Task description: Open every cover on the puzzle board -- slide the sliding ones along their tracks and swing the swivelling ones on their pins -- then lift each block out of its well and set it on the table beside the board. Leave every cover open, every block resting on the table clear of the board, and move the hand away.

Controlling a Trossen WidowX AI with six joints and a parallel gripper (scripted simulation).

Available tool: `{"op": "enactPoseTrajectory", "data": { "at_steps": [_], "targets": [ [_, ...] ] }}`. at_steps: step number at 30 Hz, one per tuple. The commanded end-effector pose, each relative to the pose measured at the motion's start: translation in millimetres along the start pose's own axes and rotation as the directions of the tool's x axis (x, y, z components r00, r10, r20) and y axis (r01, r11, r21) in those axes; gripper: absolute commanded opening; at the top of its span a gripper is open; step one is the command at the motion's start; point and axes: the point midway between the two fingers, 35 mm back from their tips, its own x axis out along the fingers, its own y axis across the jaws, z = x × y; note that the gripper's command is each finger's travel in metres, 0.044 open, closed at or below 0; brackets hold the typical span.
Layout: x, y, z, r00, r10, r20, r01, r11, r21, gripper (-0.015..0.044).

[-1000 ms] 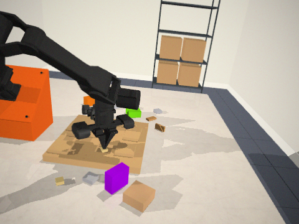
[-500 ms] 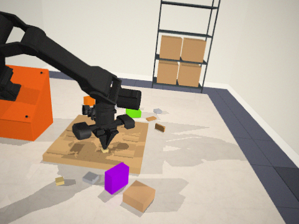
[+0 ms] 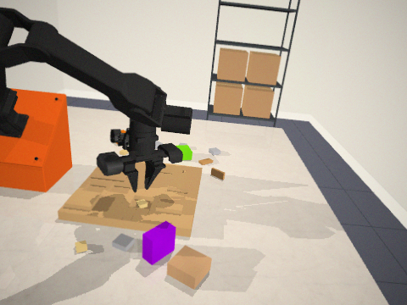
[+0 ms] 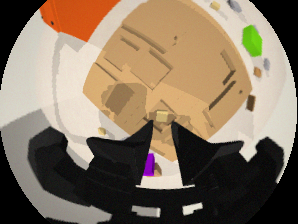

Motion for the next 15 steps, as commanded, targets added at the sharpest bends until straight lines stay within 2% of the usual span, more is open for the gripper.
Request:
{"op": "enactPoseTrajectory", "data": {
  "at_steps": [1,7,15],
  "targets": [
    [-26,-1,-3,1.0,-0.015,-0.014,0.015,1.0,0.012,0.0144],
    [-28,-1,-3,1.0,-0.015,-0.014,0.015,1.0,0.013,0.0144],
    [-6,-2,-4,1.0,-0.015,-0.015,0.015,1.0,0.013,0.0144]
  ]
}}
